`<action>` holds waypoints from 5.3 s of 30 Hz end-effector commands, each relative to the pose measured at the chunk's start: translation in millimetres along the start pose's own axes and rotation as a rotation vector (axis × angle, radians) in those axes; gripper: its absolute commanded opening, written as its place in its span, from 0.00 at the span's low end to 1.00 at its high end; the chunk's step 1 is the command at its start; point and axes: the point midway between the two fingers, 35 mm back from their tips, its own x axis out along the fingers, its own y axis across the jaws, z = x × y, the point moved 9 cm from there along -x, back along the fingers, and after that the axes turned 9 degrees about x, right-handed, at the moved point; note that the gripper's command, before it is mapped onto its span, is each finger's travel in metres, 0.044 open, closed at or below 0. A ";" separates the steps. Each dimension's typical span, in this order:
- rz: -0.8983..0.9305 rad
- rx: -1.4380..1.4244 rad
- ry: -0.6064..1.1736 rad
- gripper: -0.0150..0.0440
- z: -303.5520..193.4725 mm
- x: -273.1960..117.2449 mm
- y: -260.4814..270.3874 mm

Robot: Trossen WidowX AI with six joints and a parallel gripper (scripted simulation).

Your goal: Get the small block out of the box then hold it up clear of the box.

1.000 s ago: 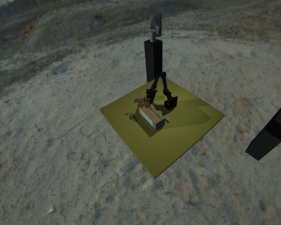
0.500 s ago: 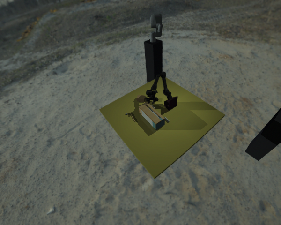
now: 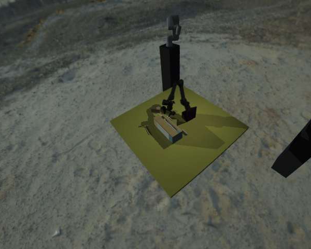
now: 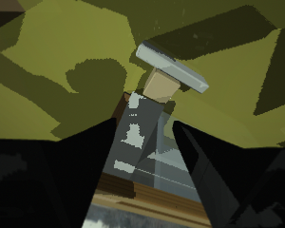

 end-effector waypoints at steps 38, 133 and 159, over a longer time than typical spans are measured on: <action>-0.022 0.400 0.017 0.74 19.6 43.5 -9.9; -0.001 -1.681 -0.044 0.25 -7.6 -30.1 -11.6; -0.027 -2.692 -0.100 0.25 -12.4 -46.7 -14.2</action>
